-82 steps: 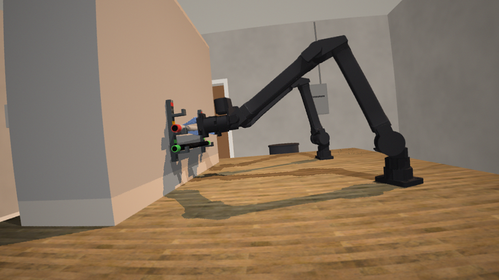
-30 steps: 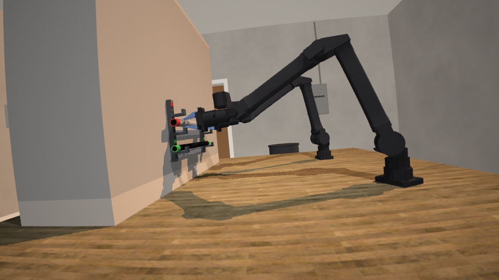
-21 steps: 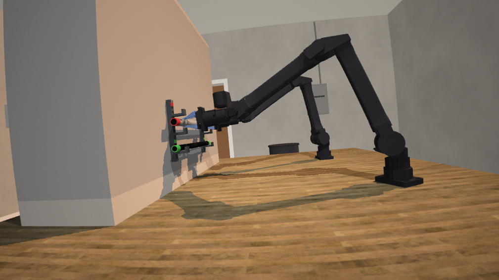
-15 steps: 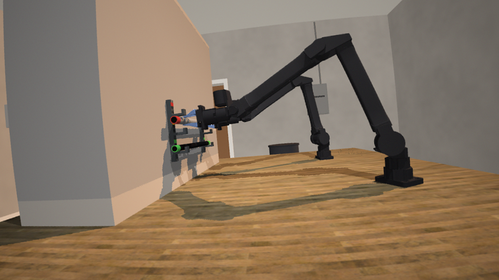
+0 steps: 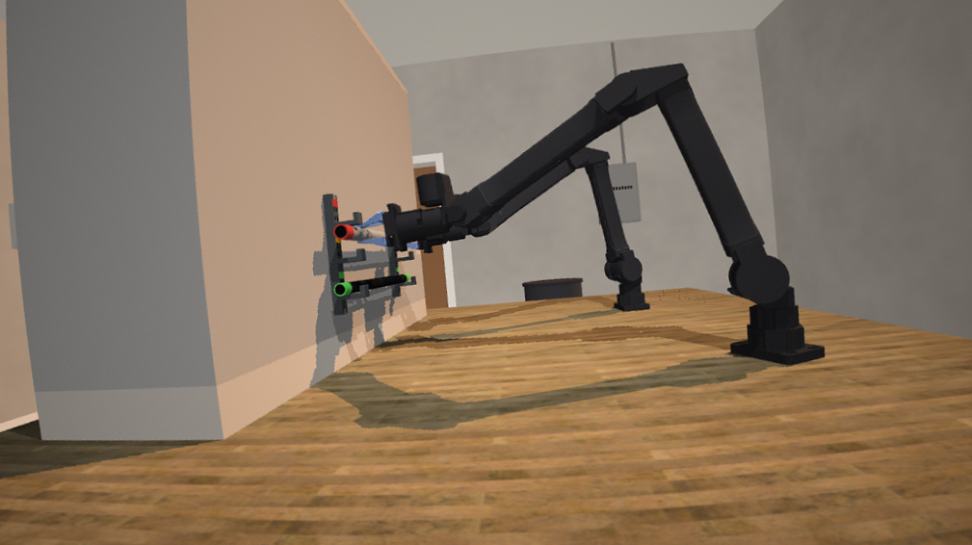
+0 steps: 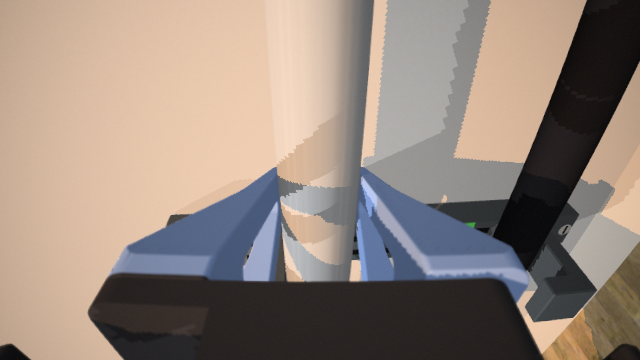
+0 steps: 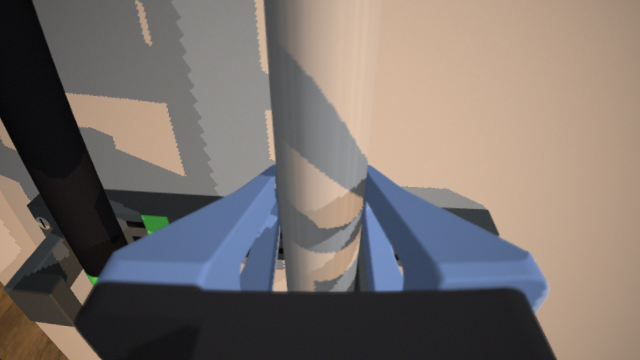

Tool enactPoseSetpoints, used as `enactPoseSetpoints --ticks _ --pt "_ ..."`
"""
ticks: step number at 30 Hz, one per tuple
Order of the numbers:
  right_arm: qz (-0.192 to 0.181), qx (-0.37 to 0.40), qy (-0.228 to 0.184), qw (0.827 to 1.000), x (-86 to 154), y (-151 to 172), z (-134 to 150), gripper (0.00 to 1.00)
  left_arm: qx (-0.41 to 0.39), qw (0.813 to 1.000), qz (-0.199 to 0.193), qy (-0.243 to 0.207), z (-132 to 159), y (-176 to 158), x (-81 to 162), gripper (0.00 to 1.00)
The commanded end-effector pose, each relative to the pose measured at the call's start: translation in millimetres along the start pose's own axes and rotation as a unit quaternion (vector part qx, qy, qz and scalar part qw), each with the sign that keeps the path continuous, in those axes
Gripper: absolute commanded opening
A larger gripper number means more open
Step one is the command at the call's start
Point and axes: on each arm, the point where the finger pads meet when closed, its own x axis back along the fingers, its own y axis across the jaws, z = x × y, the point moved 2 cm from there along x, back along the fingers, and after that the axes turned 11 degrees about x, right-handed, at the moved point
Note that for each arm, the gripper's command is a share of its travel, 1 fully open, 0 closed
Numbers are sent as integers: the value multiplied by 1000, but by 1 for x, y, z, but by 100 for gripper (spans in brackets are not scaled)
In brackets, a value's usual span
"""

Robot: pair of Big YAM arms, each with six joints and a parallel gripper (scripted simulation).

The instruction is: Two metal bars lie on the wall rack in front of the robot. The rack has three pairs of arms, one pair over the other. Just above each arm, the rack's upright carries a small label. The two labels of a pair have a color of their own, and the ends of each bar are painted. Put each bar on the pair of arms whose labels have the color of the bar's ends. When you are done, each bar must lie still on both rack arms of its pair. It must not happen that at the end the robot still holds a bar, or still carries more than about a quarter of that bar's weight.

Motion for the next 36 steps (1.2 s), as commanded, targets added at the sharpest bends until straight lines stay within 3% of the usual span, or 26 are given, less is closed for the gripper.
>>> enactPoseSetpoints --ticks 1,36 --pt "48 -18 15 999 11 -58 16 0 17 998 -53 -7 -7 63 13 0" --pt "48 -18 15 999 39 -40 14 0 17 998 -53 -7 -4 46 40 0"
